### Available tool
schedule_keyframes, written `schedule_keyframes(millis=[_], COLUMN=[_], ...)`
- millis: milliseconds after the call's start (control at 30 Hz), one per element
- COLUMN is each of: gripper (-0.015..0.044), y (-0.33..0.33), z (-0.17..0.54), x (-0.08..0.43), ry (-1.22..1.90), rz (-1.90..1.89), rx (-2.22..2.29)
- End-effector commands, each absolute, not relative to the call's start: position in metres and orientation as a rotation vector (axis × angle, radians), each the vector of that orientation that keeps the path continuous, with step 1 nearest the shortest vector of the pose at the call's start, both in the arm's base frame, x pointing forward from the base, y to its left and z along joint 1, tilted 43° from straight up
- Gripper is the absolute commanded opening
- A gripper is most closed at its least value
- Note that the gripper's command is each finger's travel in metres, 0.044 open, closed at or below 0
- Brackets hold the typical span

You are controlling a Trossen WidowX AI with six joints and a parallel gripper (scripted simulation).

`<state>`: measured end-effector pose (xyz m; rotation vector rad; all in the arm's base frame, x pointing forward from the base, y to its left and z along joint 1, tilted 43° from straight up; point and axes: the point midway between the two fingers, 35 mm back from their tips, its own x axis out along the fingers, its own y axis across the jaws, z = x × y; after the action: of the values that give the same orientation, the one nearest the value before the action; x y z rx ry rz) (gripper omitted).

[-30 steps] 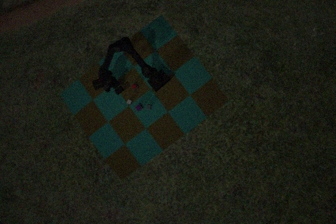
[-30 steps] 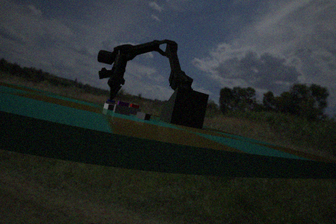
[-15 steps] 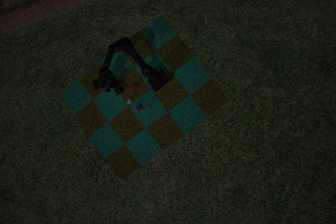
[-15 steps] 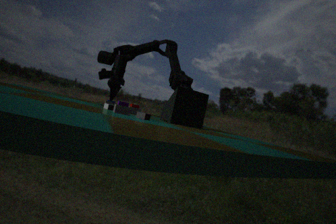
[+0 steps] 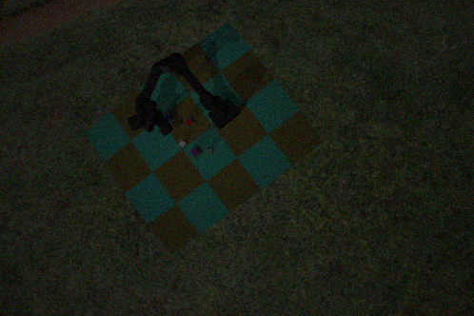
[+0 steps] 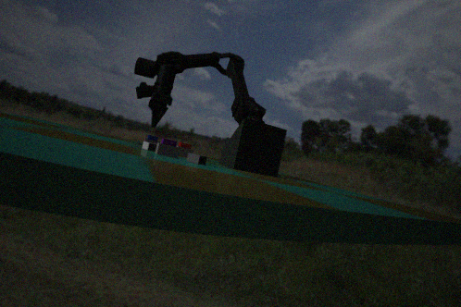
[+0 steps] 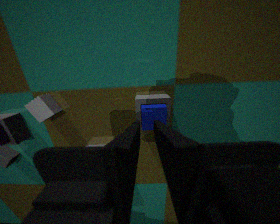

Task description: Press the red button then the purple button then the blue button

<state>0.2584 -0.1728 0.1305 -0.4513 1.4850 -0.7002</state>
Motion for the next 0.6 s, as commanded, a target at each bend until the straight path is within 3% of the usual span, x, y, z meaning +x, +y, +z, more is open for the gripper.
schedule_keyframes(millis=[0,300,567], gripper=[0.0151,0.0387,0.04], y=[-0.132,0.001,0.111], z=[0.107,0.028,-0.044], x=[0.291,0.331,0.304], ry=[1.483,1.507,1.517], rz=[-0.641,-0.585,-0.63], rx=[-0.429,-0.387,-0.413])
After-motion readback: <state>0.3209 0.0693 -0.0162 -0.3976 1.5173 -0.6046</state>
